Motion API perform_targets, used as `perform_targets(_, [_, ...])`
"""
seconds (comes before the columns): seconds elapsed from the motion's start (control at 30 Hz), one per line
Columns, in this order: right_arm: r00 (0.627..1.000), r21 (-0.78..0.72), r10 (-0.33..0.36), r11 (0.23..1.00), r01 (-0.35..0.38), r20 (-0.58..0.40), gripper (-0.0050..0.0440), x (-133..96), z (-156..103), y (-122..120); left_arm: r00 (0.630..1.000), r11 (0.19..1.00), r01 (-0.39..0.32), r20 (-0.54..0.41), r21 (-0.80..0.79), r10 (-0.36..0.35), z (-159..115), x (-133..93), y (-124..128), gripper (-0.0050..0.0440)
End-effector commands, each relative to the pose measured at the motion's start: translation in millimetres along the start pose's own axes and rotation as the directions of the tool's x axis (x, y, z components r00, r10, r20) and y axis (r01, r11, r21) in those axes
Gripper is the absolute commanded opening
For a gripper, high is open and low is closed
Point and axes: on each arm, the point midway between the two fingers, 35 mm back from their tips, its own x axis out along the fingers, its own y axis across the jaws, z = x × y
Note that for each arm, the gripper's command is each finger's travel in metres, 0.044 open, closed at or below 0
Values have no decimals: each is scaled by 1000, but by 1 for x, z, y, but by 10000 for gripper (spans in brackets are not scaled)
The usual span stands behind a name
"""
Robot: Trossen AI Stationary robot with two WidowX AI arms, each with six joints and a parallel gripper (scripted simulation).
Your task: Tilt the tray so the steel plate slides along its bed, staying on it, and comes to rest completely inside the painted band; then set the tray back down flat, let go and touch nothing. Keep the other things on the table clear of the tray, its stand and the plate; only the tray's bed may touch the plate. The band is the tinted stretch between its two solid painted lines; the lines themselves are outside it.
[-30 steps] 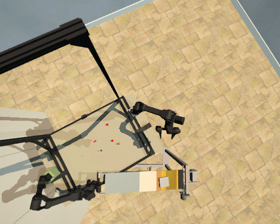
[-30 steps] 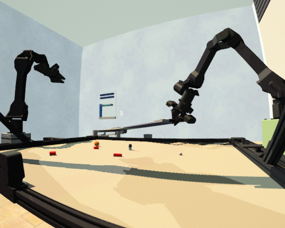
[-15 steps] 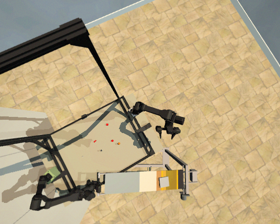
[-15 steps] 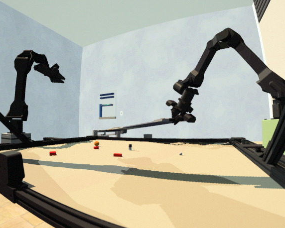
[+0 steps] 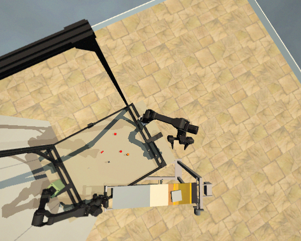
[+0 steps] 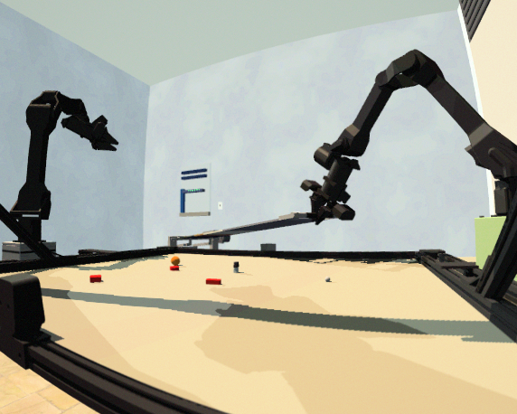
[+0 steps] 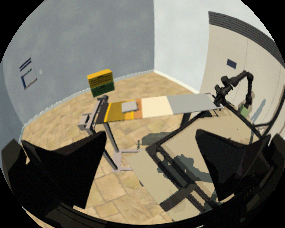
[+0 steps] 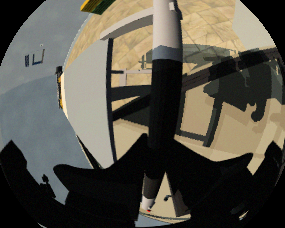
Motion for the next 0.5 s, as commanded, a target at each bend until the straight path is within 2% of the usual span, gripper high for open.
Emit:
perform_targets(0.0, [999,-2,54,999,-54,4,0,-17,1,21,1000,1000,1,2,0,-1,0,0,0,440])
perform_targets(0.47, [998,-2,64,998,-64,4,0,-24,1,28,1000,1000,1,2,0,-1,0,0,0,440])
